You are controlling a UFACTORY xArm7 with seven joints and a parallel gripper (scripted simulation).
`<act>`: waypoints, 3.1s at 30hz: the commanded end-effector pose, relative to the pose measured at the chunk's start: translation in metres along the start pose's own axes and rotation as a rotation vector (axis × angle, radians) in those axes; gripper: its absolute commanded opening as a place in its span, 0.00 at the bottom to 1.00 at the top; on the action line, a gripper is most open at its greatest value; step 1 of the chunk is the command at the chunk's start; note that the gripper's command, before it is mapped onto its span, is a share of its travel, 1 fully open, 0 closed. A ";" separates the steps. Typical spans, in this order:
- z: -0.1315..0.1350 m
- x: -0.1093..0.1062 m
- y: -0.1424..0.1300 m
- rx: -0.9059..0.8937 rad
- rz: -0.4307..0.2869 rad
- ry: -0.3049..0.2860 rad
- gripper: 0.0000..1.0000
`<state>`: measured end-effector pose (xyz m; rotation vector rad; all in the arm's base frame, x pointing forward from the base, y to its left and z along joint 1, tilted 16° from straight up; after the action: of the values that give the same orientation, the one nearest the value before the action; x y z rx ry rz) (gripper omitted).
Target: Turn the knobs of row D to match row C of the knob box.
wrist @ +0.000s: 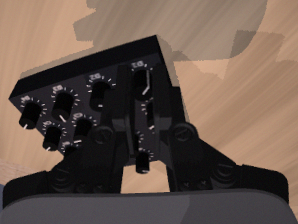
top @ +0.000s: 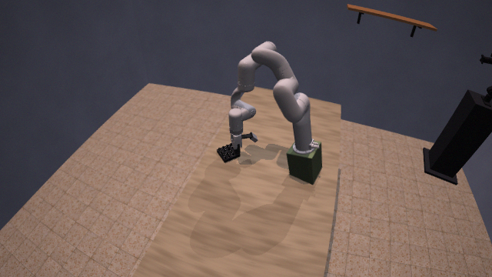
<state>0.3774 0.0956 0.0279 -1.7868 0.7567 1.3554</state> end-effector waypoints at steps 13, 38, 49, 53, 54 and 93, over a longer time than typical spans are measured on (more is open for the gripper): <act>0.000 -0.001 0.000 0.345 -0.010 0.004 0.08; 0.000 -0.001 0.000 0.892 -0.011 0.002 0.08; 0.000 -0.001 0.000 1.119 -0.011 0.000 0.08; 0.000 -0.001 0.000 1.168 -0.011 0.000 0.08; 0.000 -0.001 0.000 1.168 -0.011 0.000 0.08; 0.000 -0.001 0.000 1.343 -0.012 -0.001 0.08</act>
<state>0.3767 0.0957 0.0277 -0.6900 1.2295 0.5045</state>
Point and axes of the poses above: the point where the finger pads meet when closed, its own x axis out along the fingers, its own z axis across the jaws, y = z × x, the point moved 5 cm from there along -x, back along the fingers, and after that the axes turned 12 degrees about x, right-handed, at the moved point
